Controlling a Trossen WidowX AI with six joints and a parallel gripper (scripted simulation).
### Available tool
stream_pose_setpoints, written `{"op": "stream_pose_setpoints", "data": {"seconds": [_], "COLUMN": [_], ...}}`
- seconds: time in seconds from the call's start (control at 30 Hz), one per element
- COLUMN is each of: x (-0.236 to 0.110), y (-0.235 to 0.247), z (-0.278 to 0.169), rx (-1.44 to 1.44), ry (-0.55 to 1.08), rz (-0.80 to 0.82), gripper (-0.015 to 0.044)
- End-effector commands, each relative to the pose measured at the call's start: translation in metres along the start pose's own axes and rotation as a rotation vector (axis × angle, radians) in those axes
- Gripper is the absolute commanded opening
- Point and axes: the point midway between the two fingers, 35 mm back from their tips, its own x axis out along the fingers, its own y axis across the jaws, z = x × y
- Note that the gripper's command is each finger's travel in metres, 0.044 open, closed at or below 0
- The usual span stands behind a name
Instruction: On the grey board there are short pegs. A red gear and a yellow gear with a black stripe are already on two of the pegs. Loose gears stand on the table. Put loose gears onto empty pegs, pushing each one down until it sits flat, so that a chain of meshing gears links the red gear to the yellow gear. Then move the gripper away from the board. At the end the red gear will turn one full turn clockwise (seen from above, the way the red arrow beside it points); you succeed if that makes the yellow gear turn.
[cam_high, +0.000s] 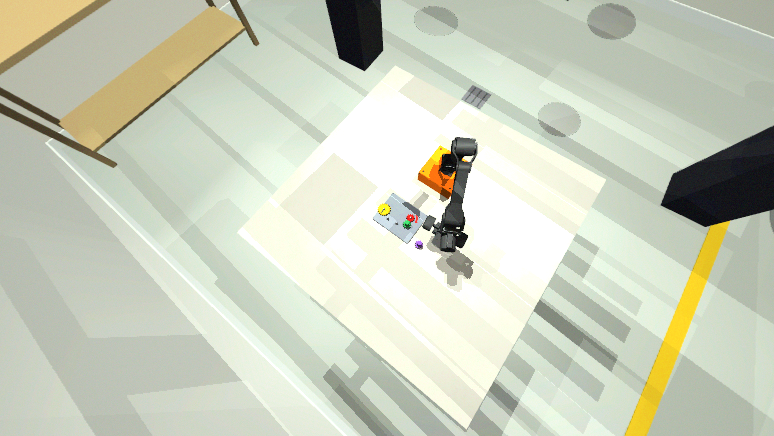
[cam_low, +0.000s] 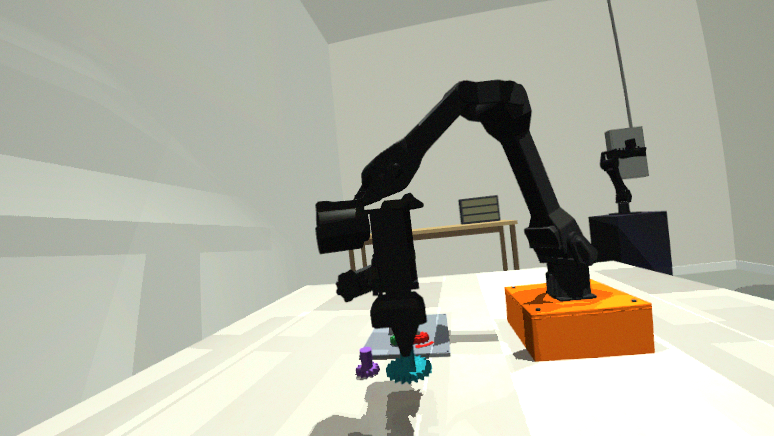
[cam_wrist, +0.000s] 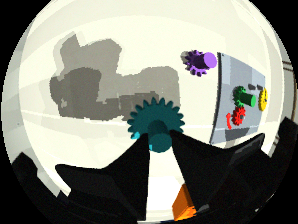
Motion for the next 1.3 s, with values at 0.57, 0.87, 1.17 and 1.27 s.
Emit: {"op": "stream_pose_setpoints", "data": {"seconds": [0.57,0.87,1.17,1.27], "x": [-0.066,-0.094,-0.107,-0.105], "y": [0.002,0.0,-0.004,-0.01], "z": [0.0,-0.005,-0.007,-0.003], "rx": [0.004,0.004,0.006,0.009], "ry": [-0.008,-0.007,-0.006,-0.003], "rz": [0.003,0.003,0.003,0.003], "gripper": [0.0,0.0,0.0,0.0]}}
